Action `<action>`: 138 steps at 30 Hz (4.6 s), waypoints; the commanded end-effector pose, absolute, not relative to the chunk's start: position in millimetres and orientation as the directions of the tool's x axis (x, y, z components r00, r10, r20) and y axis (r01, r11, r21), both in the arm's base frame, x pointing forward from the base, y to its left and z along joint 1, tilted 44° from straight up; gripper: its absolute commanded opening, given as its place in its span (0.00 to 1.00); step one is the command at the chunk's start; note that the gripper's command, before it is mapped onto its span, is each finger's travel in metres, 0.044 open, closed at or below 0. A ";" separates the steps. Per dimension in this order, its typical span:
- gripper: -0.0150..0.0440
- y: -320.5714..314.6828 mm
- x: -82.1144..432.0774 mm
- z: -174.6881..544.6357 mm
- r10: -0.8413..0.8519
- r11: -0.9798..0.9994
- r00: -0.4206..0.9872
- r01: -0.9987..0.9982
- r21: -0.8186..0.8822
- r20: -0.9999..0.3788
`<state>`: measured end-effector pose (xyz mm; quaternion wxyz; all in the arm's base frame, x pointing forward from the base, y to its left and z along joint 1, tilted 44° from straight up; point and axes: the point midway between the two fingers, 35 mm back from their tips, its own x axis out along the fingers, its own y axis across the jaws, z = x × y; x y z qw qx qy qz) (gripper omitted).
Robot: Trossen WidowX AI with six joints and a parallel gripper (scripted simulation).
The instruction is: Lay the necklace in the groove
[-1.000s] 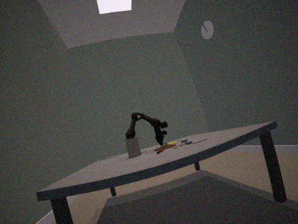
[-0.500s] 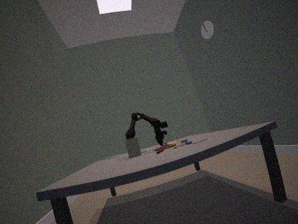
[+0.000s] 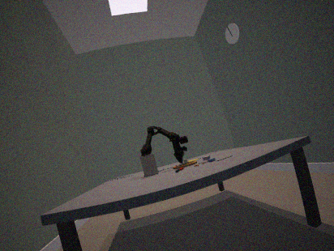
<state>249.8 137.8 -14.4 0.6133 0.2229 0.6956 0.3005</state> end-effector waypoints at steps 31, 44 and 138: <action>0.46 95.7 267.8 -13.5 0.678 0.091 -0.150 -0.954 0.285 -0.720; 0.46 103.6 269.3 -19.7 0.677 0.091 -0.137 -0.959 0.268 -0.723; 1.00 118.2 272.8 -38.0 0.679 0.093 -0.148 -0.954 0.284 -0.719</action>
